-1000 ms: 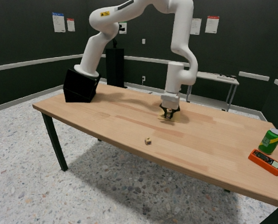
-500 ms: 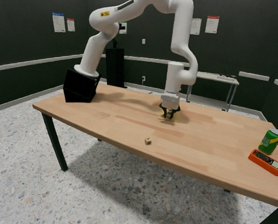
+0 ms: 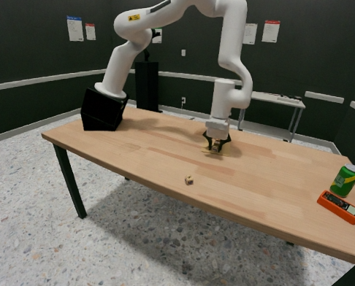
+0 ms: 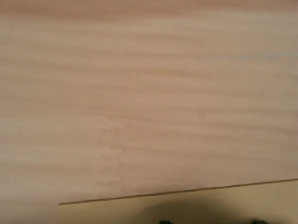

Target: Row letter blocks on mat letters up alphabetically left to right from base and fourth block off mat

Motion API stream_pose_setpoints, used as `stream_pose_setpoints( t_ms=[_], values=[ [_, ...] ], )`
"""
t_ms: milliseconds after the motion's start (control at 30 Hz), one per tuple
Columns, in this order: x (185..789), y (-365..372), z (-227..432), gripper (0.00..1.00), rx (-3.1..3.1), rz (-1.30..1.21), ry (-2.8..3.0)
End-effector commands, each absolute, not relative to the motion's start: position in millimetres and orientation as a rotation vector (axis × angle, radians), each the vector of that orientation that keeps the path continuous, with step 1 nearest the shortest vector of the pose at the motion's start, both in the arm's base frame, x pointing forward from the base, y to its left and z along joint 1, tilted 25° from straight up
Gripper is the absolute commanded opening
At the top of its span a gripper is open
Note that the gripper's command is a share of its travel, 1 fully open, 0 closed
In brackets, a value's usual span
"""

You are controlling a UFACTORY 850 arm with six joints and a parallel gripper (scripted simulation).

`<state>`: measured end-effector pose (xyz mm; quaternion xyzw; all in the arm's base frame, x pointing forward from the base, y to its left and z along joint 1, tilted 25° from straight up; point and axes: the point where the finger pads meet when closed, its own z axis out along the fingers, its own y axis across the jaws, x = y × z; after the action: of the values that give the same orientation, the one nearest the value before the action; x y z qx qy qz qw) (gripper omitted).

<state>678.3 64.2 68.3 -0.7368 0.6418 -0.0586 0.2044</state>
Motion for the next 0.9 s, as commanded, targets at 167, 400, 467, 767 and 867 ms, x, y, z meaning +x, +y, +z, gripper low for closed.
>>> stream_pose_setpoints(
  t_ms=[167,400,467,767,867],
  values=[
    [677,63,74,0.43,-2.054,-0.165,1.789],
    [670,58,92,0.43,-2.054,-0.165,1.789],
    [667,56,101,0.43,-2.054,-0.165,1.789],
    [651,46,141,0.43,-2.054,-0.165,1.789],
    [650,45,144,0.43,-2.054,-0.165,1.789]
  ],
)
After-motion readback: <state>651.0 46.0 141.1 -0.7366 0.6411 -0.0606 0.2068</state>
